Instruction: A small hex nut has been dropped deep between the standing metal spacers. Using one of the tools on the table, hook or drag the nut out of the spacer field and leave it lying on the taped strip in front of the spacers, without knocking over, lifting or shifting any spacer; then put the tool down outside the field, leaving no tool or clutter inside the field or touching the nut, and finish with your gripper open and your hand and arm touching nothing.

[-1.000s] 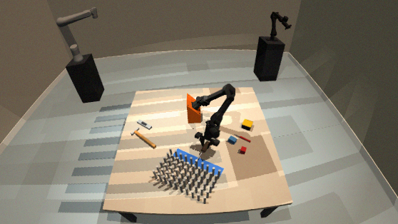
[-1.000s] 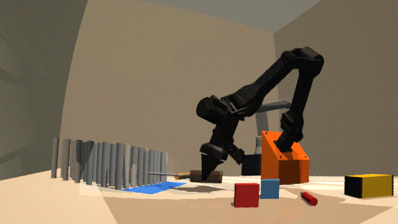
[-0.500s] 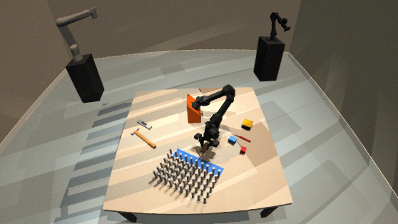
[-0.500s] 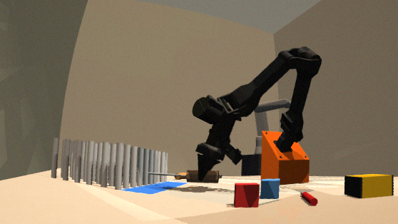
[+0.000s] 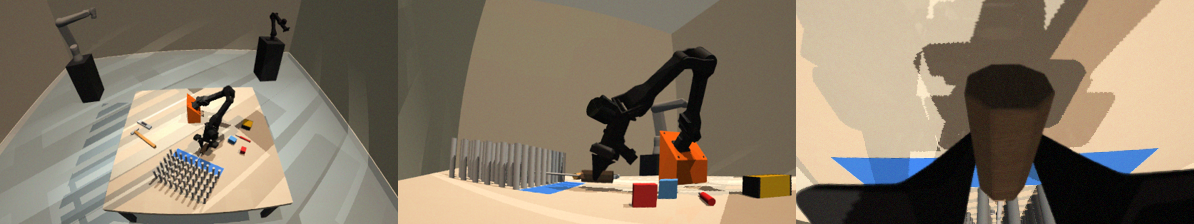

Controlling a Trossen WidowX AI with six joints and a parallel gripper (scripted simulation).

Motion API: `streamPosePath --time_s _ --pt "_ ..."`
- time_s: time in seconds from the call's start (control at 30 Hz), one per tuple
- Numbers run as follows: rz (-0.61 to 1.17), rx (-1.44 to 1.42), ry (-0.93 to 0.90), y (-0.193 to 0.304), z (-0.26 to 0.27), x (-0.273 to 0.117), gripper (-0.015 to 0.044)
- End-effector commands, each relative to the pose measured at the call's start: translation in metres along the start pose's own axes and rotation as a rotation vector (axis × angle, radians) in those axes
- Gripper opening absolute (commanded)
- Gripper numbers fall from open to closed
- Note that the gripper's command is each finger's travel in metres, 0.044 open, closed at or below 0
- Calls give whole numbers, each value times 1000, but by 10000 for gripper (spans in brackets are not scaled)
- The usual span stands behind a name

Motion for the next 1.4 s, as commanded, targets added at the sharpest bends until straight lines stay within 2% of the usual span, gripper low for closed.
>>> streamPosePath --time_s 0.0,1.37 --pt "4 -5 7 4 -2 -1 0" --pt "5 -5 8 30 -4 9 0"
Point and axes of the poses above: the point midway between the two fingers, 35 mm back from their tips, its own x axis out along the fingers, its own z axis across the jaws, y = z × x, the point moved 8 cm from there along -x, back along the fingers, and after that the axes turned 4 degrees about x, right-handed, at the moved point
